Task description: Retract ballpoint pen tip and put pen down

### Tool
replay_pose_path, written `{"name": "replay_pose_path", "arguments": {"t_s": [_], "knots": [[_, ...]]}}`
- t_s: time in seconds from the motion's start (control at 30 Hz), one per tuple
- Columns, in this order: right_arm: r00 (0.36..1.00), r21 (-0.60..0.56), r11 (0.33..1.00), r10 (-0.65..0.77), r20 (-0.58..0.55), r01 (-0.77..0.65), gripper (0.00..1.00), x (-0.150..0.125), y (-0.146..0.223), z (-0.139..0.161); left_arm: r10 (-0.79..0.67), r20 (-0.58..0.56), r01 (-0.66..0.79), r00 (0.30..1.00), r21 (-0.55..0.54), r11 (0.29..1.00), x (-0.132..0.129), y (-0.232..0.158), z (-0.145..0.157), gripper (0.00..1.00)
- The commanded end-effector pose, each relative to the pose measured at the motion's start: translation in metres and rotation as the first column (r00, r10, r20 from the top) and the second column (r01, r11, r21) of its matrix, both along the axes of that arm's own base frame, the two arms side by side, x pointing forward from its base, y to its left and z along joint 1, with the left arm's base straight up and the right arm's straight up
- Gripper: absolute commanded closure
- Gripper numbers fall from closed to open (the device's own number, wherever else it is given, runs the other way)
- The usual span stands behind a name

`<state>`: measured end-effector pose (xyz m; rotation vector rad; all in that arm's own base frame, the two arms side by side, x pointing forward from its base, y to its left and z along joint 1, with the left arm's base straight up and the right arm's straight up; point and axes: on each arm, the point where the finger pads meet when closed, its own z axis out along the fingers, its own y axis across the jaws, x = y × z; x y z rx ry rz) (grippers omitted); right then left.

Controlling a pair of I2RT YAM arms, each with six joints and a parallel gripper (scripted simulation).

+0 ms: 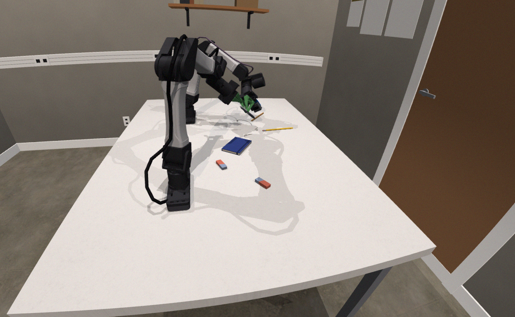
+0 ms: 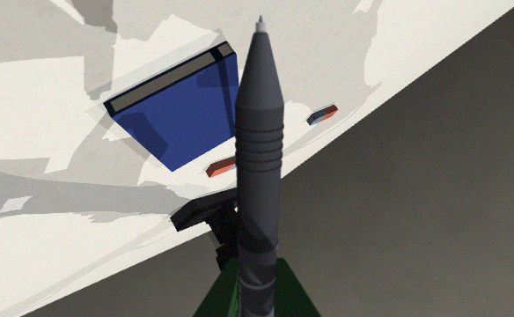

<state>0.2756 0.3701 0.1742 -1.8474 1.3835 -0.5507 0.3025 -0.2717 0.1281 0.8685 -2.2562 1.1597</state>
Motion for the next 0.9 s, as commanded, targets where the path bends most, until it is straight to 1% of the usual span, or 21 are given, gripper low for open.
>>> {"name": "replay_pose_path", "arguments": {"t_s": [0.0, 0.07, 0.1, 0.2, 0.23, 0.27, 0.3, 0.43, 0.5, 0.8, 0.87], "knots": [[0.998, -0.116, 0.992, 0.052, 0.036, -0.047, 0.99, -0.009, 0.008, -0.002, -0.02, -0.013, 0.02, 1.0, -0.013, 1.0, -0.004, -0.004, -0.003, 0.88], [0.998, -0.116, 0.992, 0.052, 0.036, -0.047, 0.99, -0.009, 0.008, -0.002, -0.02, -0.013, 0.02, 1.0, -0.013, 1.0, -0.004, -0.004, -0.003, 0.88], [0.998, -0.1, 0.994, 0.045, 0.042, -0.041, 0.99, -0.007, 0.007, 0.004, -0.02, -0.013, 0.02, 1.0, -0.013, 1.0, -0.004, -0.004, -0.003, 0.88], [0.997, -0.117, 0.991, 0.075, 0.036, -0.07, 0.99, -0.016, 0.016, -0.004, -0.02, -0.013, 0.02, 1.0, -0.013, 1.0, -0.004, -0.004, -0.003, 0.88], [0.998, -0.099, 0.993, 0.061, 0.032, -0.058, 0.99, -0.014, 0.016, -0.003, -0.02, -0.013, 0.02, 1.0, -0.013, 1.0, -0.004, -0.004, -0.003, 0.88], [0.998, -0.094, 0.993, 0.065, 0.007, -0.064, 0.99, -0.02, 0.016, -0.012, -0.02, -0.013, 0.02, 1.0, -0.013, 1.0, -0.004, -0.004, -0.003, 0.88], [0.996, -0.128, 0.988, 0.081, -0.022, -0.084, 0.99, -0.028, 0.012, -0.03, -0.02, -0.013, 0.02, 1.0, -0.013, 1.0, -0.004, -0.004, -0.003, 0.88], [0.997, -0.075, 0.994, 0.078, 0.004, -0.078, 0.99, -0.022, 0.022, -0.017, -0.02, -0.013, 0.02, 1.0, -0.013, 1.0, -0.004, -0.004, -0.003, 0.88], [0.998, -0.081, 0.995, 0.064, 0.006, -0.063, 0.99, -0.014, 0.017, -0.018, -0.02, -0.013, 0.02, 1.0, -0.013, 1.0, -0.004, -0.004, -0.003, 0.88], [0.997, -0.094, 0.992, 0.079, 0.009, -0.078, 0.99, -0.015, 0.019, -0.021, -0.02, -0.013, 0.02, 1.0, -0.013, 1.0, -0.004, -0.004, -0.003, 0.88], [0.997, -0.095, 0.993, 0.072, 0.009, -0.07, 0.99, -0.011, 0.017, -0.022, -0.02, -0.013, 0.02, 1.0, -0.013, 1.0, -0.004, -0.004, -0.003, 0.88]]}}
